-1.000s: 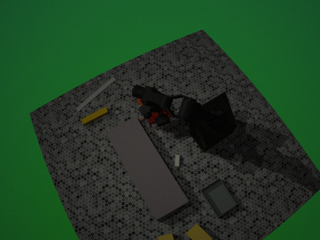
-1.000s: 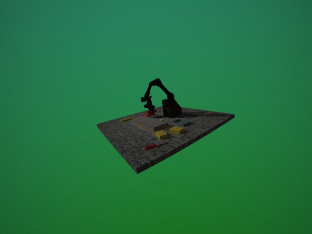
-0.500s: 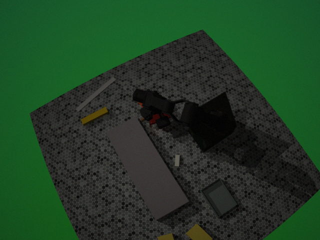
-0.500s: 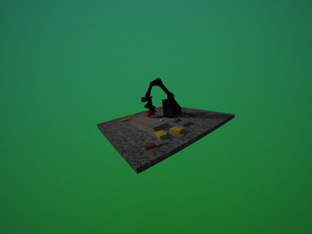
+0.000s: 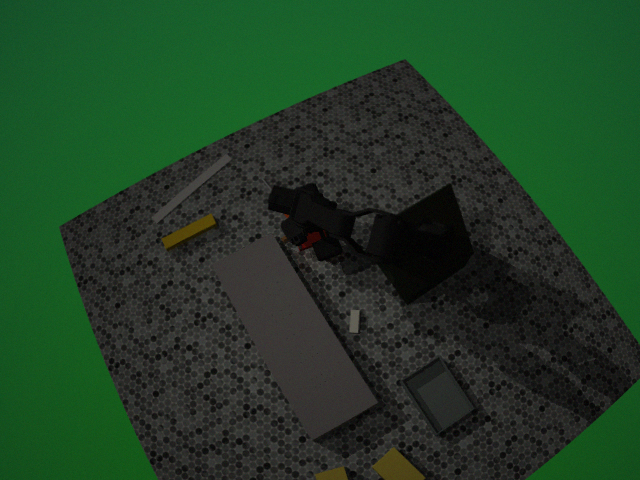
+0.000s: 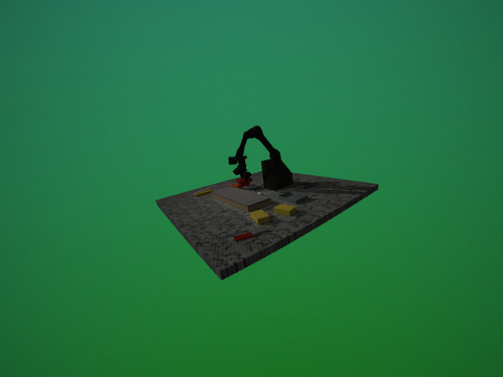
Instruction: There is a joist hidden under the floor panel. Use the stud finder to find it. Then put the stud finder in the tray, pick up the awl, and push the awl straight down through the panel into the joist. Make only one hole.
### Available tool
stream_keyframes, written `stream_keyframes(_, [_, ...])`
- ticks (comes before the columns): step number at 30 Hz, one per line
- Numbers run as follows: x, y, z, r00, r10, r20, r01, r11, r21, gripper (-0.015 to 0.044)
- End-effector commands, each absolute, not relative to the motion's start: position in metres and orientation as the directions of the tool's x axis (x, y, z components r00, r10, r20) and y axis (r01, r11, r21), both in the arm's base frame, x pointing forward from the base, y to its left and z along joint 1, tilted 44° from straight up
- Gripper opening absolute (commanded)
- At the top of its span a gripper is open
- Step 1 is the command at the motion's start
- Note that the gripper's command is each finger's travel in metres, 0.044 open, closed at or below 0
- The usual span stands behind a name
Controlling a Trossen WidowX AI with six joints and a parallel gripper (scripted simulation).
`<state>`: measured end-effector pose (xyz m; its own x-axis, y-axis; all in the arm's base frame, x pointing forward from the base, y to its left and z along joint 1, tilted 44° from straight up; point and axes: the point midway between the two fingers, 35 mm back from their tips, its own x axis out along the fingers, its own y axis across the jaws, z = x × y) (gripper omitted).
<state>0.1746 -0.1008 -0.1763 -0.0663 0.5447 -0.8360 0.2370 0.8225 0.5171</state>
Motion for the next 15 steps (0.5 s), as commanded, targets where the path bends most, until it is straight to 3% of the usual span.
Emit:
stream_keyframes(1, [0.1751, -0.1014, -0.1747, -0.07, 0.516, -0.854, 0.239, 0.84, 0.488, 0.0])
stream_keyframes(15, [0.1753, -0.0983, -0.174, -0.094, 0.45, -0.888, 0.24, 0.876, 0.418, 0.0])
